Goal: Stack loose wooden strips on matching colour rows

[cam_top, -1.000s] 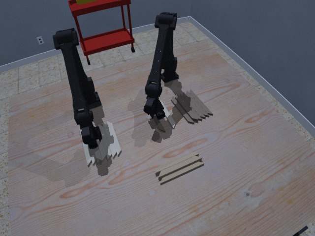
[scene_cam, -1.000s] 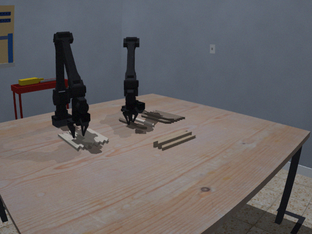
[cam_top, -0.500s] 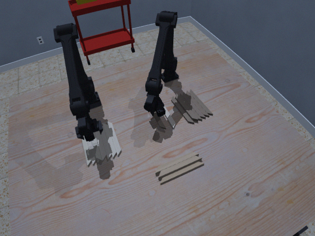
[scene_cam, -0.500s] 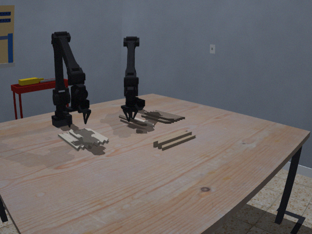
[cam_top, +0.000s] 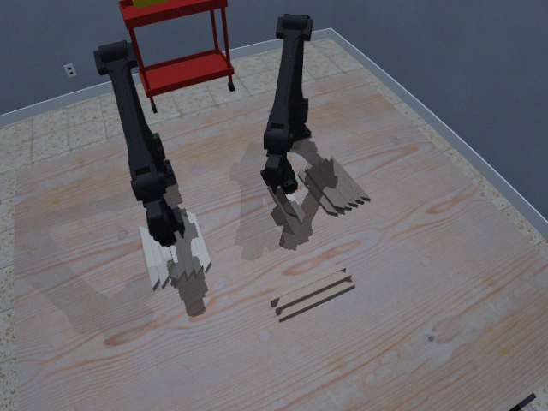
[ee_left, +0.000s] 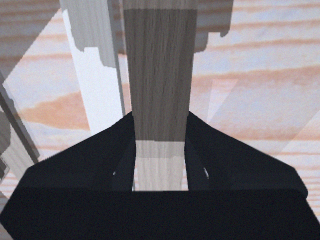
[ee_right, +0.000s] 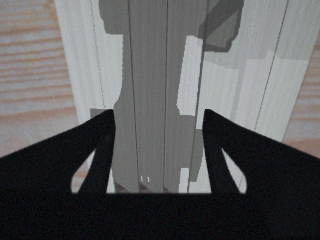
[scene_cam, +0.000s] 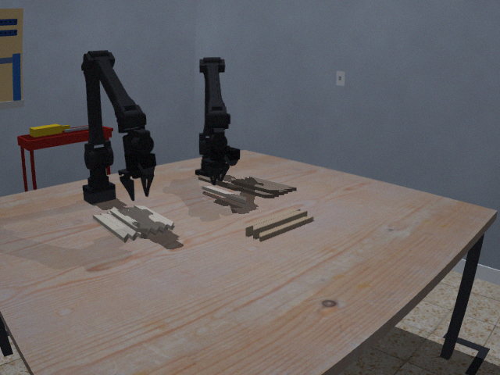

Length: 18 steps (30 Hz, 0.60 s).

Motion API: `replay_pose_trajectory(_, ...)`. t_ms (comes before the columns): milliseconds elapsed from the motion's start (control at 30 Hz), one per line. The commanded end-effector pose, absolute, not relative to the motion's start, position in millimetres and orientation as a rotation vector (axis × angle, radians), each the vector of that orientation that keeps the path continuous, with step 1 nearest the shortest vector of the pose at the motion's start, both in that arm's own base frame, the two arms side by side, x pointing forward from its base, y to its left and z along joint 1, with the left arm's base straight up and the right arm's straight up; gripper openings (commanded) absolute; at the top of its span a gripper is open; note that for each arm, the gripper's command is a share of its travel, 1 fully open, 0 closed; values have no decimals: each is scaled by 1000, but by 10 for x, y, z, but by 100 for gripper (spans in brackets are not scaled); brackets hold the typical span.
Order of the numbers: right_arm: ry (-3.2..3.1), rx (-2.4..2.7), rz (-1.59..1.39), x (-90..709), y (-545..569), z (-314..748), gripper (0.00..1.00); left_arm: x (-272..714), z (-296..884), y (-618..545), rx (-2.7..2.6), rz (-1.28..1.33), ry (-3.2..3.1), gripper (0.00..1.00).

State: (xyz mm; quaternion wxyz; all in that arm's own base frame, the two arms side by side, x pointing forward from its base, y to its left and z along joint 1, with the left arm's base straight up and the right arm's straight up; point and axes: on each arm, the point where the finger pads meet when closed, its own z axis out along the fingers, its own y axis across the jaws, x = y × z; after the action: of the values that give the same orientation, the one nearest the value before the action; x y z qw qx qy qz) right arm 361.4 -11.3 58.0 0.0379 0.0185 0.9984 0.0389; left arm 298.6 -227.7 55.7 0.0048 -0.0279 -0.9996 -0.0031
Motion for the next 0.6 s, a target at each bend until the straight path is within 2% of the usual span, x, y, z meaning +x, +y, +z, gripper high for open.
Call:
replay_pose_trajectory(0, 2882, 95, 223, 4380, 386, 752, 52, 3060, 703, -1726, -121, 0, -3143, 22)
replay_pose_trajectory(267, 2786, 47, 532, 4721, 1529, 802, 52, 3106, 748, -922, -101, -7, -3140, 22)
replay_pose_trajectory(400, 2795, 38, 609, 4708, 1851, 803, 52, 3120, 757, -743, -93, -9, -3139, 22)
replay_pose_trajectory(567, 2917, 33, 757, 4400, 2841, 700, 52, 3216, 851, -253, -73, -12, -3155, 22)
